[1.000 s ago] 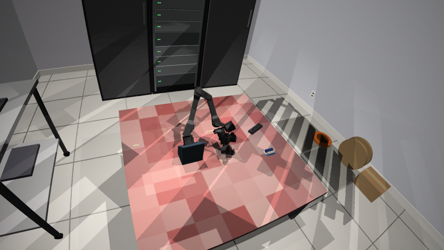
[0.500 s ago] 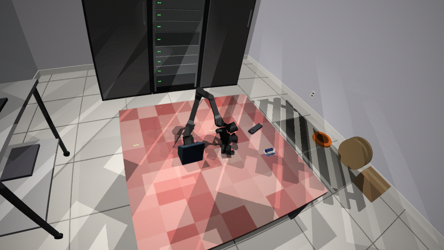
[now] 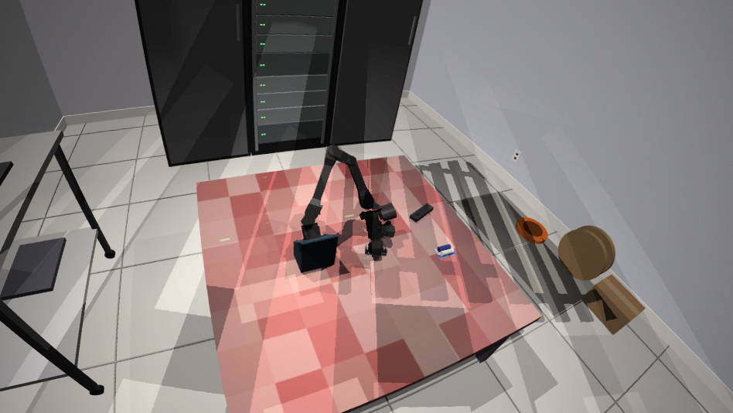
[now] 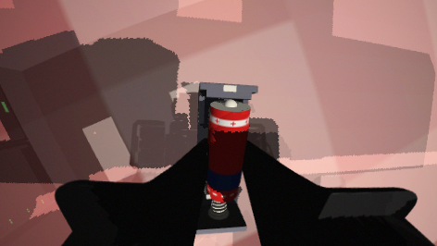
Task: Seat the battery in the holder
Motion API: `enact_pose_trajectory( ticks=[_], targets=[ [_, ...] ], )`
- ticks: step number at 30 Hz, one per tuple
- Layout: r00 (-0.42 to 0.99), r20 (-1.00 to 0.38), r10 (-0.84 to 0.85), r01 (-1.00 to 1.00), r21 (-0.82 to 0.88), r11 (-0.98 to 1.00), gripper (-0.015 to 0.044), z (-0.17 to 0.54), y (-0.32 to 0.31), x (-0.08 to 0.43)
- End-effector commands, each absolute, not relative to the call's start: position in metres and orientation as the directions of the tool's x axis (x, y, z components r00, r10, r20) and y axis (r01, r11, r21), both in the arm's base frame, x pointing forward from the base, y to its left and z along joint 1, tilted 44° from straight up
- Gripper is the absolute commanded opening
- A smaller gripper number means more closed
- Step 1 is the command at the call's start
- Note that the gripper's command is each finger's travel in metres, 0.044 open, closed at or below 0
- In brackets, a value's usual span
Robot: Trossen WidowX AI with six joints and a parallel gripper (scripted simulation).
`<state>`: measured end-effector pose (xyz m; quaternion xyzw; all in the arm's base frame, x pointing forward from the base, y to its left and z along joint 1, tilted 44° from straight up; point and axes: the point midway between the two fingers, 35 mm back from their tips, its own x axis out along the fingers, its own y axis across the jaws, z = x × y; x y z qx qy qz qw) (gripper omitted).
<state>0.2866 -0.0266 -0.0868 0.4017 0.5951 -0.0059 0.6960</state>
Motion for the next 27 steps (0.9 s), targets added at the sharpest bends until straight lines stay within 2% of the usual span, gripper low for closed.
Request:
enact_pose_trajectory(
  ticks=[1, 27],
  targets=[
    [0.253, -0.834, 0.49, 0.493, 0.547, 0.677, 0.0079, -0.0913, -0.0242, 0.2819],
    [0.125, -0.821, 0.556, 0.482, 0.54, 0.689, 0.0079, -0.0922, -0.022, 0.2837]
  ],
)
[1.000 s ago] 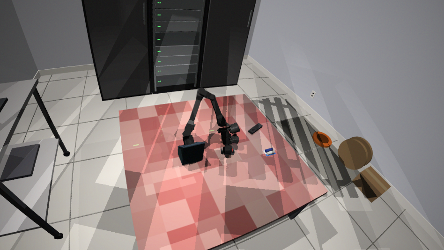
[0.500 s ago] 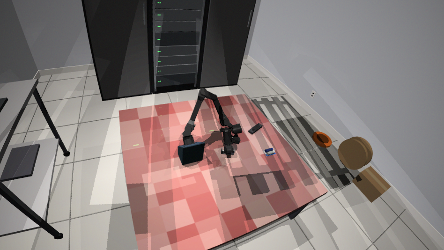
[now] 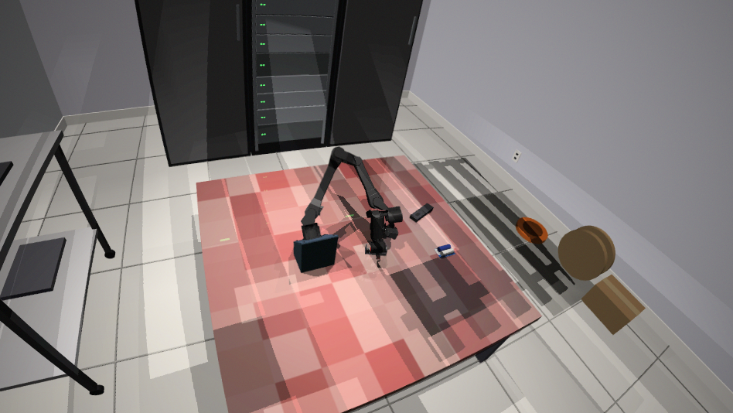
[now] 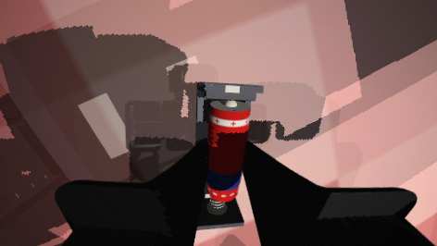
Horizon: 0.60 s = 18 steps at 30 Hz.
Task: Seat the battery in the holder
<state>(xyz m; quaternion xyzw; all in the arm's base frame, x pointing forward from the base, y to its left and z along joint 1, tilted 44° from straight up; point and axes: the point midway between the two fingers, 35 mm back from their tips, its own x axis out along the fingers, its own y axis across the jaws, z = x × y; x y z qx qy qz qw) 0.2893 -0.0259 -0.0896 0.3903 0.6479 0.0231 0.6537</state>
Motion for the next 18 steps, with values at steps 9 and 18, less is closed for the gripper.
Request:
enact_pose_trajectory(
  ticks=[9, 18],
  targets=[
    [0.081, -0.813, 0.576, 0.479, 0.539, 0.693, 0.0079, -0.0912, -0.0212, 0.2843],
    [0.037, -0.805, 0.593, 0.475, 0.536, 0.698, 0.0079, -0.0899, -0.0202, 0.2853]
  ],
)
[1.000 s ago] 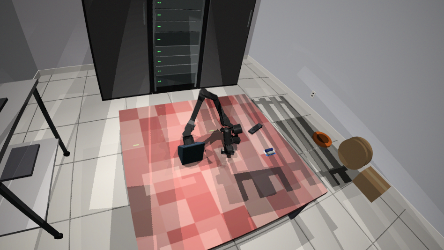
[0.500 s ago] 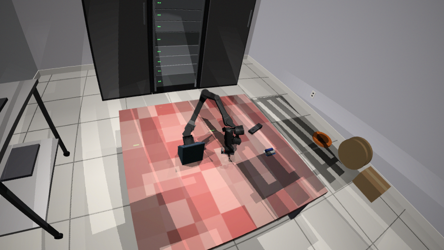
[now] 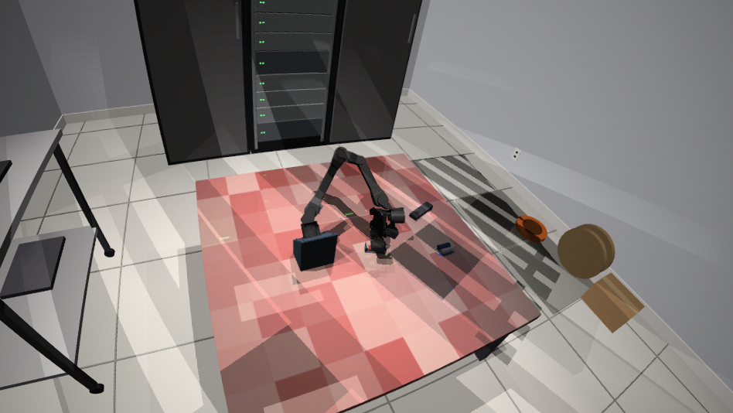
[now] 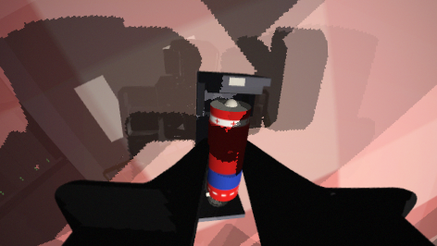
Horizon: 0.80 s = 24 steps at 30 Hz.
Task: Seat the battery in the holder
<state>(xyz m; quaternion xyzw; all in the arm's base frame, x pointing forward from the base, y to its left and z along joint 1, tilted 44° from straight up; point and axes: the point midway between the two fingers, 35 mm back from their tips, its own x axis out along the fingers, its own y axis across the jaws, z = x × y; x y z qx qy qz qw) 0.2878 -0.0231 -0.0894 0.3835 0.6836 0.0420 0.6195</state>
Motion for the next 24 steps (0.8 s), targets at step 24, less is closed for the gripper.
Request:
enact_pose_trajectory(
  ticks=[24],
  targets=[
    [0.001, -0.799, 0.601, 0.472, 0.53, 0.704, 0.0079, -0.091, -0.024, 0.297]
  ],
)
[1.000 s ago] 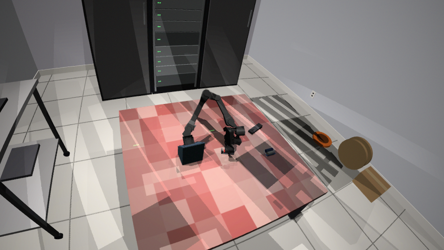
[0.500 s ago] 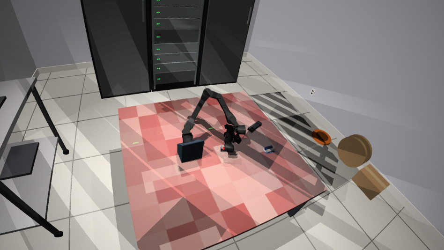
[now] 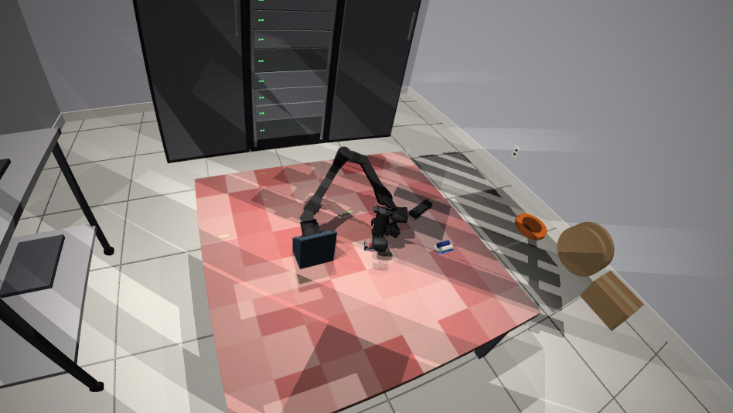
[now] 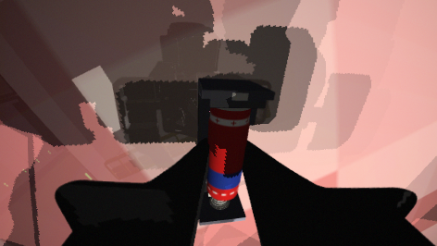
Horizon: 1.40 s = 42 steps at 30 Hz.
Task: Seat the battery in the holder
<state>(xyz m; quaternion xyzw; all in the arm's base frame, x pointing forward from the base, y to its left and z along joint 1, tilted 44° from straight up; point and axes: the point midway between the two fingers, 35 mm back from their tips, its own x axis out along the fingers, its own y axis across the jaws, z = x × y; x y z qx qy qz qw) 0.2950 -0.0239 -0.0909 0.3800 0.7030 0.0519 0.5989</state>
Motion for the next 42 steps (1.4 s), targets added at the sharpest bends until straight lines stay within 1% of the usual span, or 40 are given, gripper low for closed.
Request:
enact_pose_trajectory(
  ticks=[1, 22, 26, 42],
  targets=[
    [0.001, -0.799, 0.601, 0.472, 0.53, 0.705, 0.0079, -0.092, -0.024, 0.297],
    [-0.005, -0.8, 0.6, 0.471, 0.528, 0.707, 0.0079, -0.092, -0.026, 0.301],
    [-0.005, -0.8, 0.6, 0.471, 0.528, 0.707, 0.0182, -0.092, -0.026, 0.301],
    [-0.004, -0.8, 0.6, 0.474, 0.527, 0.706, 0.0182, -0.081, -0.036, 0.3]
  ],
)
